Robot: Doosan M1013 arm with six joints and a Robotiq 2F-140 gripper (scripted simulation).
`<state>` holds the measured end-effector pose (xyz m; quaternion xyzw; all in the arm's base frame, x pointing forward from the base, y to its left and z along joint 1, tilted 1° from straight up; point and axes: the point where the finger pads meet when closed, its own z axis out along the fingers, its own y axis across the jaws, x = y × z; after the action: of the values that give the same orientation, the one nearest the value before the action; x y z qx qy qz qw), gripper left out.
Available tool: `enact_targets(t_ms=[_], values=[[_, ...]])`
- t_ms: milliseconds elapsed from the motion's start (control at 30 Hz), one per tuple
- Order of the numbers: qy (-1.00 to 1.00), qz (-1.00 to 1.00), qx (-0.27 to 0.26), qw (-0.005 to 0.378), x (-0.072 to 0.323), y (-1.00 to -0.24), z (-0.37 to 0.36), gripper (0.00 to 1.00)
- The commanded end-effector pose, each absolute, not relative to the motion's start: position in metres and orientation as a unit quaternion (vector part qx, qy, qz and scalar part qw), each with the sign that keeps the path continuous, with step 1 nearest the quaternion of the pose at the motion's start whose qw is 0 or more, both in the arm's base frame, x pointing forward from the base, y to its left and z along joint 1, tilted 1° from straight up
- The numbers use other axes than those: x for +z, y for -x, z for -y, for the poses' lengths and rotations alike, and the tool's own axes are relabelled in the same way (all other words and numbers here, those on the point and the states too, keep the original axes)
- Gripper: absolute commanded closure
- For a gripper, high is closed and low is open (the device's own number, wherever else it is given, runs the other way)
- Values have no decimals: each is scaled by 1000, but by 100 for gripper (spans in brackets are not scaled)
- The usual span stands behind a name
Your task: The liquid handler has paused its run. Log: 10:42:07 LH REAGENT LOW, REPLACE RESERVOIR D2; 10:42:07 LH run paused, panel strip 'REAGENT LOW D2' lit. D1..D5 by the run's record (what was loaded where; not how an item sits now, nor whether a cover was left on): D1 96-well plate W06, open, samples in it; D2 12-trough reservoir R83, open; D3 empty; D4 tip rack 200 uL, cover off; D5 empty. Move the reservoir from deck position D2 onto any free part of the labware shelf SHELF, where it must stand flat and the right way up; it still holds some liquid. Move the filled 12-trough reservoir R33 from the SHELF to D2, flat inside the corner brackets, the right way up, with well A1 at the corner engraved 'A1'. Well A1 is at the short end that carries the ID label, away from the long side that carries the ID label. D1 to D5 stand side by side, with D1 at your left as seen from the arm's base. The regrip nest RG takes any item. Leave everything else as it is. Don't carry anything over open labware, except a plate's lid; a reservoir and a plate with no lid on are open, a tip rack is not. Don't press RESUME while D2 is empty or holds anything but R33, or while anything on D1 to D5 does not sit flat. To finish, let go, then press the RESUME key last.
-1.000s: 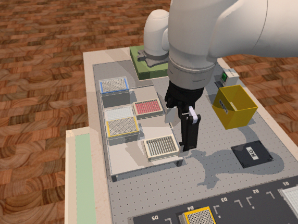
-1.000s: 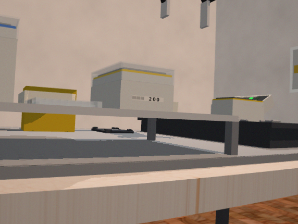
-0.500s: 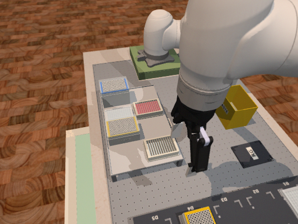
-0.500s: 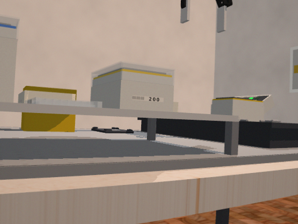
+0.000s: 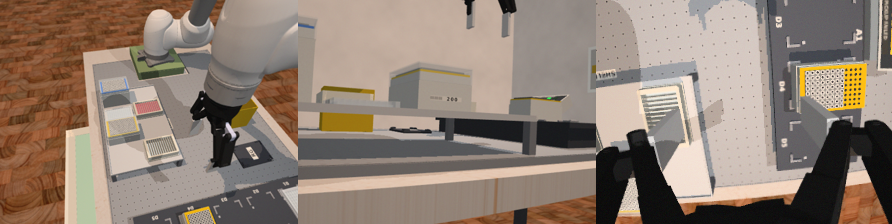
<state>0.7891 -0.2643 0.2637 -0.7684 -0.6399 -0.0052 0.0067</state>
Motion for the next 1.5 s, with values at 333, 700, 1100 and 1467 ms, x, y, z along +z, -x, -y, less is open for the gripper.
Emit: enact_targets(t_ms=[333,700,1100,1467], values=[[768,640,-5,7,265,-801,200,23],[768,640,-5,7,266,-806,171,23],[768,640,-5,7,266,-762,162,23],[768,640,-5,7,266,-708,153,23]])
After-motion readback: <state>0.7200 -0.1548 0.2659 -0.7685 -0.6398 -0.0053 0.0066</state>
